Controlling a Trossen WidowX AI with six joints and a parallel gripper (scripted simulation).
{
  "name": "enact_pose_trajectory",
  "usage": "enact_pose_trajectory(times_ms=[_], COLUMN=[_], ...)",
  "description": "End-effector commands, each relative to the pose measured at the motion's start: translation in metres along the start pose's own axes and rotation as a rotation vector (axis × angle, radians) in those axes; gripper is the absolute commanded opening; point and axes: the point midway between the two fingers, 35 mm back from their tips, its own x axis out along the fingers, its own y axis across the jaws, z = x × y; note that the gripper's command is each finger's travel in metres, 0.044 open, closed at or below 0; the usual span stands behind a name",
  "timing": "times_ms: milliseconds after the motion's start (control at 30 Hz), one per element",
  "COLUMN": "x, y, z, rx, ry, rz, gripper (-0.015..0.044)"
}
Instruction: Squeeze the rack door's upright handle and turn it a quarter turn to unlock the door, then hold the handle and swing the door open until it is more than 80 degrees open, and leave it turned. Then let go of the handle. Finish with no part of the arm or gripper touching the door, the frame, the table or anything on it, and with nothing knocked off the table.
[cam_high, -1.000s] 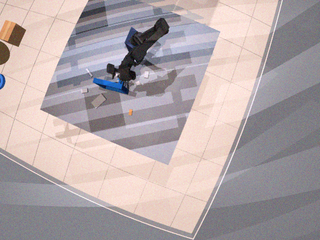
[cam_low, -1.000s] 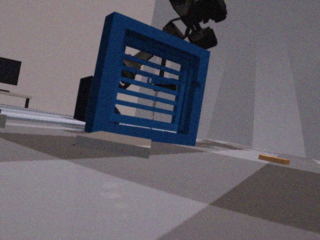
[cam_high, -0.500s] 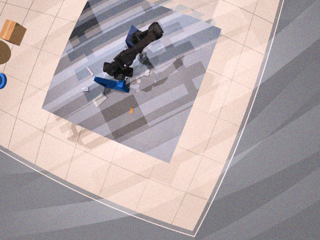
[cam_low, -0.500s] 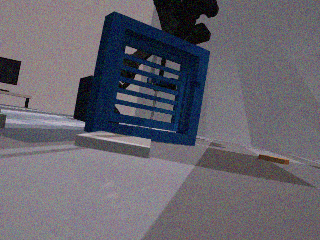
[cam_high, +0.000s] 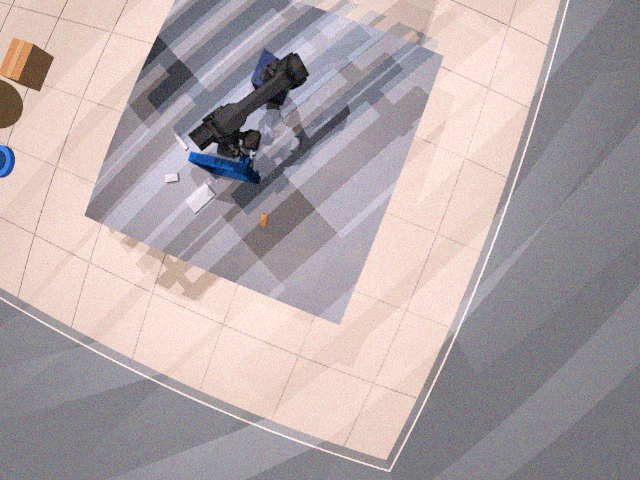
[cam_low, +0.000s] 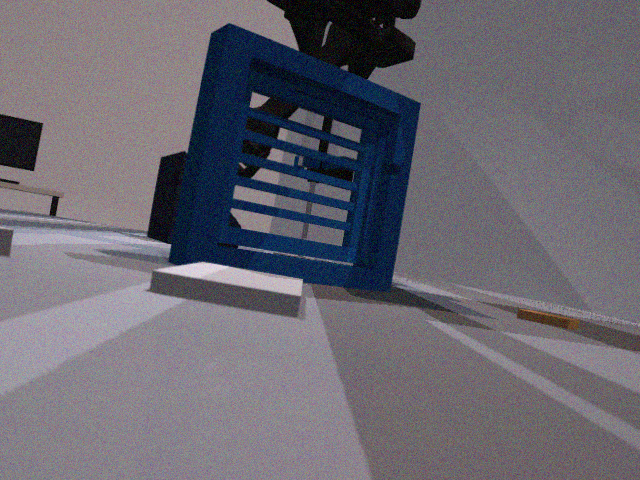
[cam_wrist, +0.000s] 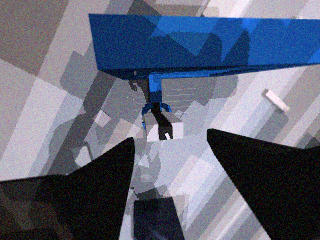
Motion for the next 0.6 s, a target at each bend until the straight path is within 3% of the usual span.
enact_pose_trajectory(times_ms=[0, 567], x=[0.000, 0.016], y=[-0.003, -0.002], z=[-0.002, -0.002], rx=[0.033, 0.047], ry=[0.026, 0.044], rz=[0.074, 0.099], gripper=[0.0296, 0.0296])
